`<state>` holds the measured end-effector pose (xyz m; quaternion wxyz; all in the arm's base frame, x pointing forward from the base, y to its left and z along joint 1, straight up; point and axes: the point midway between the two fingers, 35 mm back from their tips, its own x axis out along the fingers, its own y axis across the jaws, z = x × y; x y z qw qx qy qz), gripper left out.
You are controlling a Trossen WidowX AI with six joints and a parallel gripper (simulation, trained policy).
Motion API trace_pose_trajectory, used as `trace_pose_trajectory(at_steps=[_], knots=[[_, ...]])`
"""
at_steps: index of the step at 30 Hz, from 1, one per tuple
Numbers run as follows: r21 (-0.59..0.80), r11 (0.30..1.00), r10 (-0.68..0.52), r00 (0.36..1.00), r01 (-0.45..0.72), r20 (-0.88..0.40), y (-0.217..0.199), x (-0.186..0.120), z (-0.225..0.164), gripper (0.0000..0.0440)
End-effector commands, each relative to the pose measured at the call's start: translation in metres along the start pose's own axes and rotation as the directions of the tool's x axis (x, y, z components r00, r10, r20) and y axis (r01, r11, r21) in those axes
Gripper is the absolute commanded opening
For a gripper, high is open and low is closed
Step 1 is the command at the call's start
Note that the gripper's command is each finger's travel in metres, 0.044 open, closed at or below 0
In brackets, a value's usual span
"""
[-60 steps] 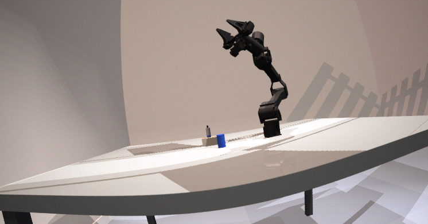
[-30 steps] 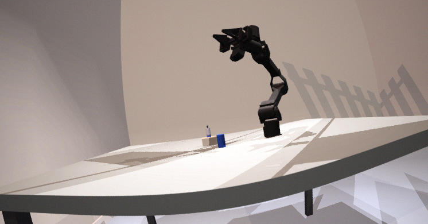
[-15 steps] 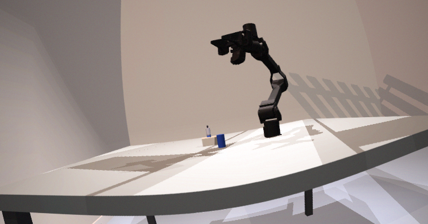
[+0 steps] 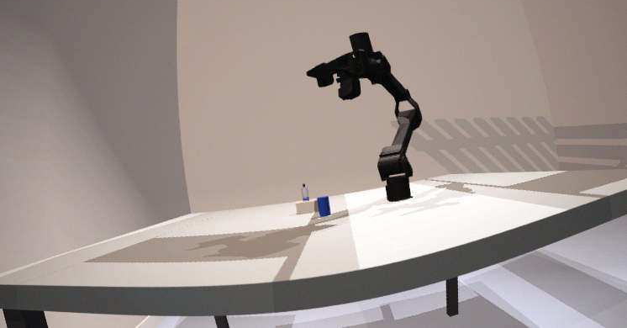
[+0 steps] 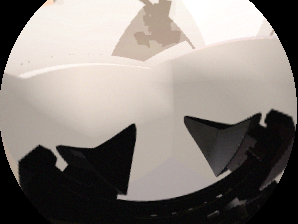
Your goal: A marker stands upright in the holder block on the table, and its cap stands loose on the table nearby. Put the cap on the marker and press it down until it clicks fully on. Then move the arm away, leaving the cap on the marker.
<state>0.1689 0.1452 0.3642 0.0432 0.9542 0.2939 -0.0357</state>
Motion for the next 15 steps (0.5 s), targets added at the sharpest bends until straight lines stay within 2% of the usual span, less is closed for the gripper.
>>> trace_pose_trajectory(at_steps=[1,15], knots=[[0.004,1.0,-0.005,0.999,0.005,0.037,-0.001,0.003,0.004,0.033],[-0.029,0.999,-0.014,0.976,0.021,0.216,-0.004,0.016,0.032,0.0332]])
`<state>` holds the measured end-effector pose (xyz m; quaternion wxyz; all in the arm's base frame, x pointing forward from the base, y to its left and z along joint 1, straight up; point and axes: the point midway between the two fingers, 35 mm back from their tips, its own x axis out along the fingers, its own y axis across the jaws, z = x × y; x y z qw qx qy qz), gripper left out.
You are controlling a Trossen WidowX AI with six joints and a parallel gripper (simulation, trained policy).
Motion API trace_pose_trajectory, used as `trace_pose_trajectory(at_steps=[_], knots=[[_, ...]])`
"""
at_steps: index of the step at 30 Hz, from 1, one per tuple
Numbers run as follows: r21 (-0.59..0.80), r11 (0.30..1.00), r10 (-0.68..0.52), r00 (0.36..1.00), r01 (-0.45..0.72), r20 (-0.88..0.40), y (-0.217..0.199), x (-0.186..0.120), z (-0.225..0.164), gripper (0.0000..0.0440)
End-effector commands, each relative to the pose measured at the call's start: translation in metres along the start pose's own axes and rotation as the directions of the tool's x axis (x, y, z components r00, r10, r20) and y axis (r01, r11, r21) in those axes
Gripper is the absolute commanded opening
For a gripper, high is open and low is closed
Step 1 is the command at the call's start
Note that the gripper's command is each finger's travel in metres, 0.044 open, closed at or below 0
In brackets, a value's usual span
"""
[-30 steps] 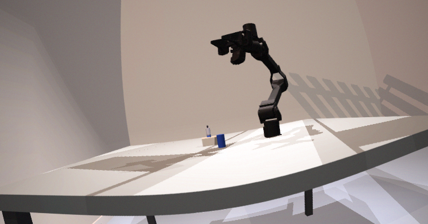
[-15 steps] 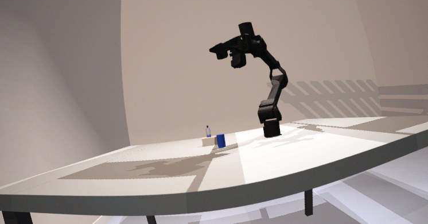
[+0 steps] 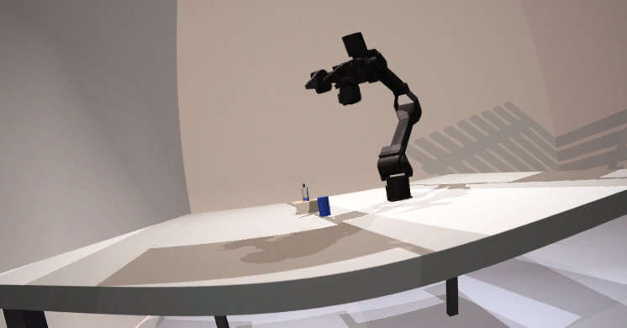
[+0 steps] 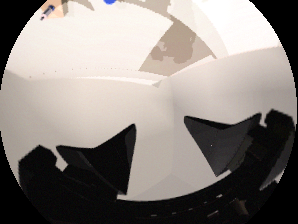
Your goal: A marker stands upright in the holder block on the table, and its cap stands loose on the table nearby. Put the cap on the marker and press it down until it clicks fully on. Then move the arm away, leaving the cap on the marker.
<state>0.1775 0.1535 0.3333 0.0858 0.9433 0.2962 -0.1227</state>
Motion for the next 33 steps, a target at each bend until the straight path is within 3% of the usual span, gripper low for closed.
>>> trace_pose_trajectory(at_steps=[1,33], knots=[[-0.003,1.0,-0.003,0.999,0.004,0.038,-0.001,0.003,0.004,0.0331],[-0.029,0.999,-0.018,0.904,0.034,0.427,-0.001,0.036,0.06,0.033]])
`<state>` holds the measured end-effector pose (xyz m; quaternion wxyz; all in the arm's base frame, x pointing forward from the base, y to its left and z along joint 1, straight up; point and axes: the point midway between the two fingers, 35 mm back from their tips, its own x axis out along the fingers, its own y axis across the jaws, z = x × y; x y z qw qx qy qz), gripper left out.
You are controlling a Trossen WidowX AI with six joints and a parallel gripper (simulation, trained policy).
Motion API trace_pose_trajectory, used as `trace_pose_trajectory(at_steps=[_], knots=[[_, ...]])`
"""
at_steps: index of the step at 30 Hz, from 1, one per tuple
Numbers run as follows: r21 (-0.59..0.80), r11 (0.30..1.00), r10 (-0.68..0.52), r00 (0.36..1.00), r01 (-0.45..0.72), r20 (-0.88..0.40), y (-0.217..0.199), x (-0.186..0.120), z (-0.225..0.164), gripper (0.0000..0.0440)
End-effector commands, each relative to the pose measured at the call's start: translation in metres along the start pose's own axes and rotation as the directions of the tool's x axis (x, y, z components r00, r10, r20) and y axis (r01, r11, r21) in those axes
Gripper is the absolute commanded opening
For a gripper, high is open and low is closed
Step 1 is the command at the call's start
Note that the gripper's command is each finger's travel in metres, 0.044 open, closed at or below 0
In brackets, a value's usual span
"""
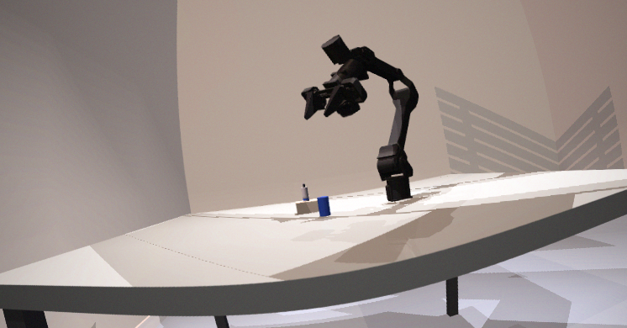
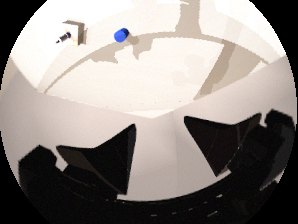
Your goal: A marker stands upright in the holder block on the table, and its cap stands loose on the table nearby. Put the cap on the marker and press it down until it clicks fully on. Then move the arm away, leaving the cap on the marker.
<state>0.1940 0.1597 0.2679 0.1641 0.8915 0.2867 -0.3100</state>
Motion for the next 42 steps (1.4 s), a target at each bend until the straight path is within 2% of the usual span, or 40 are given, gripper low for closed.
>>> trace_pose_trajectory(at_steps=[1,20,42], knots=[[0.008,1.0,-0.004,0.999,0.004,0.036,0.001,0.004,0.002,0.033],[0.041,0.999,-0.019,0.967,0.009,0.254,0.007,0.03,0.025,0.033],[0.111,0.994,-0.036,0.882,-0.019,0.47,0.023,0.055,0.052,0.0329]])
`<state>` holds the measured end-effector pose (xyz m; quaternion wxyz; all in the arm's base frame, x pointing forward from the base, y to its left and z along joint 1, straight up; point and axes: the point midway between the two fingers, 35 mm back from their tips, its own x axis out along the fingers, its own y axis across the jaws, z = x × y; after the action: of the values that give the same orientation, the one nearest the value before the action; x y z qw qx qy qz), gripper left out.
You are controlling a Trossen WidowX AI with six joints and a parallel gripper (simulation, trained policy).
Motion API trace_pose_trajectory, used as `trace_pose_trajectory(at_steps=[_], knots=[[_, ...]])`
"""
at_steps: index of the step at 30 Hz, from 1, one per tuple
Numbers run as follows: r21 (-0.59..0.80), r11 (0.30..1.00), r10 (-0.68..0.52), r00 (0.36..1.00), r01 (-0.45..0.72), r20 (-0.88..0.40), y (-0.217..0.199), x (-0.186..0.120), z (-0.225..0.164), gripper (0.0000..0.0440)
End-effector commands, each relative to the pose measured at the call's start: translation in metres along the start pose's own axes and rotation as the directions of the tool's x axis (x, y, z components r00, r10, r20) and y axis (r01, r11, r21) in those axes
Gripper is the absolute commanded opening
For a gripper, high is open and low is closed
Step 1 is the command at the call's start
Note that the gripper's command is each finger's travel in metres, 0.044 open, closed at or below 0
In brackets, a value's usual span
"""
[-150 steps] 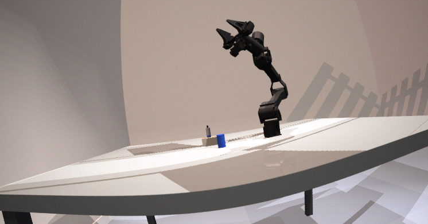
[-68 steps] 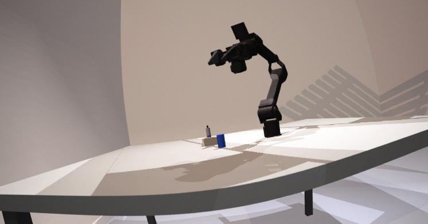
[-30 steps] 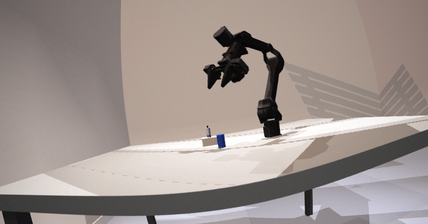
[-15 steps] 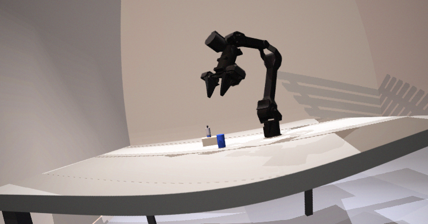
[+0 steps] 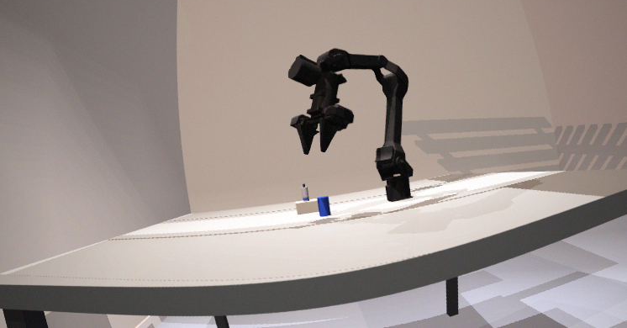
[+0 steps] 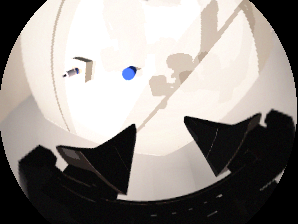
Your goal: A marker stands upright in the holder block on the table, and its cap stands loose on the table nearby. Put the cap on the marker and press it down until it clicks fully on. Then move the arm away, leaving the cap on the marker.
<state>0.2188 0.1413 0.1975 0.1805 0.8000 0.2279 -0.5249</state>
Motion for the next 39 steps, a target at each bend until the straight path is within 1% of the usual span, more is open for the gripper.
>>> trace_pose_trajectory(at_steps=[1,18,39], knots=[[0.015,1.0,-0.003,1.0,0.003,0.028,0.003,0.003,0.001,0.0329],[0.081,0.997,-0.012,0.984,-0.002,0.18,0.02,0.025,0.01,0.0328],[0.159,0.987,-0.044,0.942,-0.01,0.333,0.04,0.047,0.023,0.0326]])
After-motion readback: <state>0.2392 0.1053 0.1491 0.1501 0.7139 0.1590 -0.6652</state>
